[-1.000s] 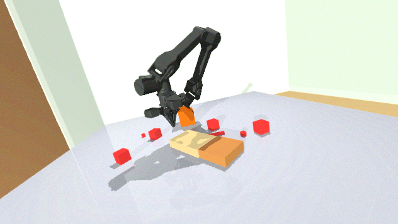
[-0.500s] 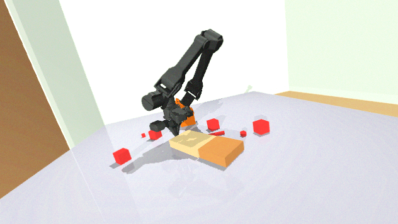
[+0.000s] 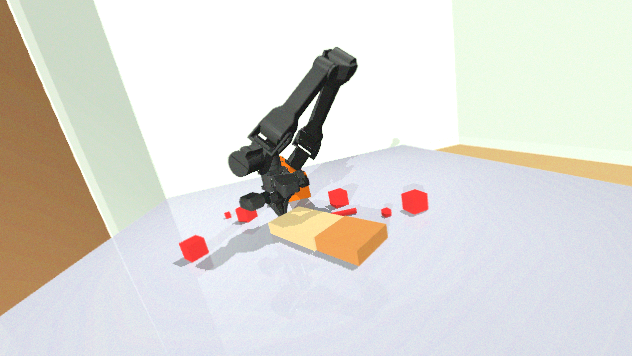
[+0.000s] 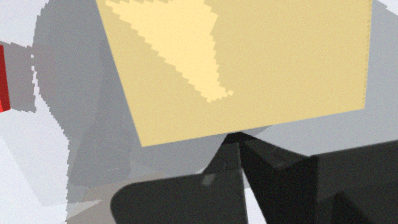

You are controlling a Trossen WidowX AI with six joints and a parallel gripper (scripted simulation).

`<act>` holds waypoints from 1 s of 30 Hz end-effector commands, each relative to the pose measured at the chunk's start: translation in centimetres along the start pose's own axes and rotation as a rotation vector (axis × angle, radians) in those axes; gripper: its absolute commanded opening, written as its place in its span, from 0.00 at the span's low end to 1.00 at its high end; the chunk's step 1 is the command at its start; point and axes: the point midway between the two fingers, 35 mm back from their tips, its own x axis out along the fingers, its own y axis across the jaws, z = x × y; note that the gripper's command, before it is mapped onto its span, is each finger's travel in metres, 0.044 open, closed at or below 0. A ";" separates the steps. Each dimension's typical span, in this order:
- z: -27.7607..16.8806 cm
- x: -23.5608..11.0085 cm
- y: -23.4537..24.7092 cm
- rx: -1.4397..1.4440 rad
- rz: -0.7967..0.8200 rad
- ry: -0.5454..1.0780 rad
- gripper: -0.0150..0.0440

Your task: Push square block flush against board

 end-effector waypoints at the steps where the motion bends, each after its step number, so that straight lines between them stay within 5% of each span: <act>1: 0.7 -0.1 -0.2 -0.003 -0.004 -0.005 0.25; 30: -0.6 -0.2 -0.4 -0.002 -0.007 -0.003 0.25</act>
